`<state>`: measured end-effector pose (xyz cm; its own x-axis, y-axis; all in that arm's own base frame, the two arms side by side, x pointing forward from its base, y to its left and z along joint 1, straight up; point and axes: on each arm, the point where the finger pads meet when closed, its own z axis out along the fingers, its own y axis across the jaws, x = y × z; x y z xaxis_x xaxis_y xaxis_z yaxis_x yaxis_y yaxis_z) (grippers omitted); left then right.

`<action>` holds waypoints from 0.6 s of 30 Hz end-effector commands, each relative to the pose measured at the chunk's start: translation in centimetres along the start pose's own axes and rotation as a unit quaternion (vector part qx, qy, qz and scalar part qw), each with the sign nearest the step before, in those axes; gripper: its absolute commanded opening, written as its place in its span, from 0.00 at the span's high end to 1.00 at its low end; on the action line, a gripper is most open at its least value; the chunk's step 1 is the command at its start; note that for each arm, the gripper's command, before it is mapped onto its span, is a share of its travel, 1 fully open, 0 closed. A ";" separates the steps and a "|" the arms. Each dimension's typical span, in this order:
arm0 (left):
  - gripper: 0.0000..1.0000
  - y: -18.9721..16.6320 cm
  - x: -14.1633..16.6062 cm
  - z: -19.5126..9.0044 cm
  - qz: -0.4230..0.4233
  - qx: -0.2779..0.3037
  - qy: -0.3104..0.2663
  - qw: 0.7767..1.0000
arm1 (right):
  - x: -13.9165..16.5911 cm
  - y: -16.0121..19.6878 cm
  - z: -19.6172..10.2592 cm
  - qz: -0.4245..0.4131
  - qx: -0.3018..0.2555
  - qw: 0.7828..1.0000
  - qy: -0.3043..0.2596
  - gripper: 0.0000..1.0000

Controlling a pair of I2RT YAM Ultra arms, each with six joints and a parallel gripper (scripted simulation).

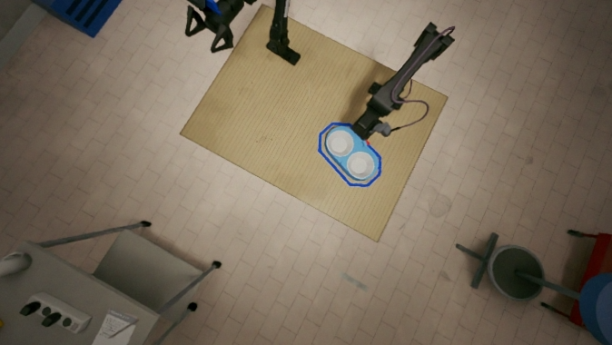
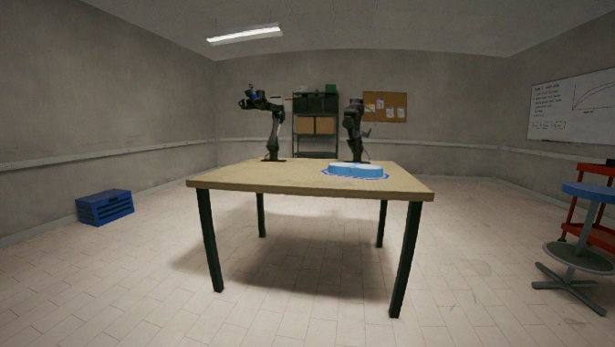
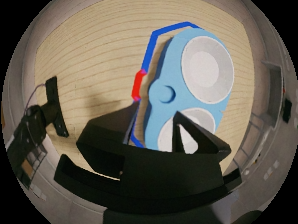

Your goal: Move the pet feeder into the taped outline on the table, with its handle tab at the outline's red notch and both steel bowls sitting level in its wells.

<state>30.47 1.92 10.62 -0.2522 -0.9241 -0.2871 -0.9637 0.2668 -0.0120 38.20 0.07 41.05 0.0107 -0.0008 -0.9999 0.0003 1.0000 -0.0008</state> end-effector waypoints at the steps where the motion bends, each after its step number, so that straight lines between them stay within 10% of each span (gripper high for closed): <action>1: 0.53 -0.4 -0.9 -1.8 -0.011 0.019 -0.014 1.000 | -3.9 0.3 -1.1 -0.004 -0.005 0.999 -0.049 0.00; 13: 0.53 -6.5 -2.4 -4.6 0.171 0.224 -0.052 0.958 | -4.1 0.5 -1.5 -0.002 -0.006 0.999 -0.052 0.00; 18: 0.53 -9.7 -5.0 -11.3 0.216 0.315 -0.126 0.915 | -3.6 0.5 -1.4 0.000 -0.006 0.999 -0.041 0.00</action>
<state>36.66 1.00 17.43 -0.5020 -0.7233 -0.4741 -0.6860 0.6669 -0.2910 38.20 0.07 41.02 0.0096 -0.0008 -1.0000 0.0003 1.0000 -0.0008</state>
